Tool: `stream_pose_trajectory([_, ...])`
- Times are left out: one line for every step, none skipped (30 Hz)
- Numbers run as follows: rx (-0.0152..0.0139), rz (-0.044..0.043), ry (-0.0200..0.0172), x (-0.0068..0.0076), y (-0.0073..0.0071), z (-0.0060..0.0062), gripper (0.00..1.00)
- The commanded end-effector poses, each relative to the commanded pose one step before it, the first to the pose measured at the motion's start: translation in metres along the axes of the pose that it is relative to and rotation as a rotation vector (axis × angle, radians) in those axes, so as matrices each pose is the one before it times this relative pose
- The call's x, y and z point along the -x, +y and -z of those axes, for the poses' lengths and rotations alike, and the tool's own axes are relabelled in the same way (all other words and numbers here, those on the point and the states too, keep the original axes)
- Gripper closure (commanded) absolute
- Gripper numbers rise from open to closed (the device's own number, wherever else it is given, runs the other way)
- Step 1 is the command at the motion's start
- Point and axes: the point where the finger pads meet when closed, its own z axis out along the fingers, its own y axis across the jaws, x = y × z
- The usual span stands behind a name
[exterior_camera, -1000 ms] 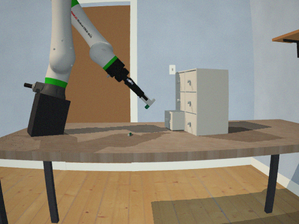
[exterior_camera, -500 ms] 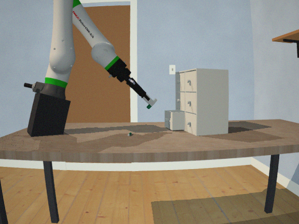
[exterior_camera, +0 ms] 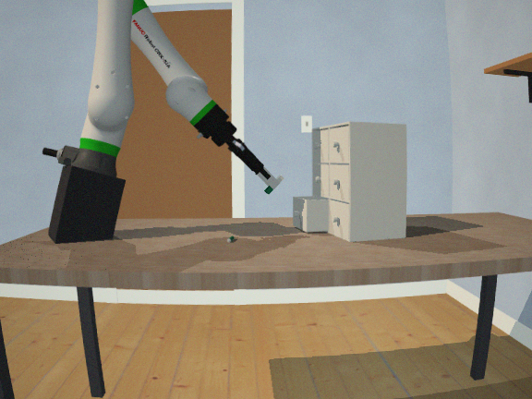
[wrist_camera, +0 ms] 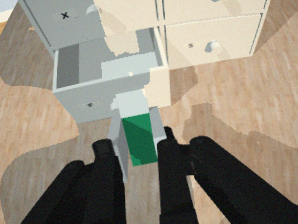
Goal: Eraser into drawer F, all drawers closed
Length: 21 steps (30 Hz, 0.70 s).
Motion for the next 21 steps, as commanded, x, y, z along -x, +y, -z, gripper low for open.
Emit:
stream_pose_trajectory([0.00765, 0.00103, 0.00802, -0.02712, 0.00153, -0.03539, 0.89])
stream_pose_trajectory([0.0, 0.0, 0.0, 0.0, 0.0, 0.0, 0.89])
stream_pose_trajectory([0.0, 0.0, 0.0, 0.0, 0.0, 0.0, 0.89])
stream_pose_trajectory([0.0, 0.0, 0.0, 0.0, 0.0, 0.0, 0.89])
stream_pose_trajectory([0.0, 0.0, 0.0, 0.0, 0.0, 0.0, 0.89])
stream_pose_trajectory([0.0, 0.0, 0.0, 0.0, 0.0, 0.0, 0.89])
stream_pose_trajectory([0.00001, 0.0, -0.00001, -0.0031, -0.00004, -0.00308, 0.89])
stream_pose_trajectory([0.0, 0.0, 0.0, 0.0, 0.0, 0.0, 0.89])
stream_pose_trajectory([0.0, 0.0, 0.0, 0.0, 0.0, 0.0, 0.89])
stream_pose_trajectory([0.0, 0.0, 0.0, 0.0, 0.0, 0.0, 0.89])
stream_pose_trajectory([0.0, 0.0, 0.0, -0.0031, -0.00003, -0.00306, 0.89])
stream_pose_trajectory([0.0, 0.0, 0.0, 0.0, 0.0, 0.0, 0.89])
stream_pose_trajectory([0.0, 0.0, 0.0, 0.0, 0.0, 0.0, 0.89])
stream_pose_trajectory([0.0, 0.0, 0.0, 0.0, 0.0, 0.0, 0.89])
stream_pose_trajectory([0.0, 0.0, 0.0, 0.0, 0.0, 0.0, 0.89])
stream_pose_trajectory([0.0, 0.0, 0.0, -0.00306, -0.00003, -0.00302, 0.89])
stream_pose_trajectory([0.0, 0.0, 0.0, 0.0, 0.0, 0.0, 0.89])
stream_pose_trajectory([0.0, 0.0, 0.0, 0.0, 0.0, 0.0, 0.89])
stream_pose_trajectory([0.0, 0.0, 0.0, 0.0, 0.0, 0.0, 0.89])
stream_pose_trajectory([0.0, 0.0, 0.0, 0.0, 0.0, 0.0, 0.89])
stream_pose_trajectory([0.0, 0.0, 0.0, 0.0, 0.0, 0.0, 0.89])
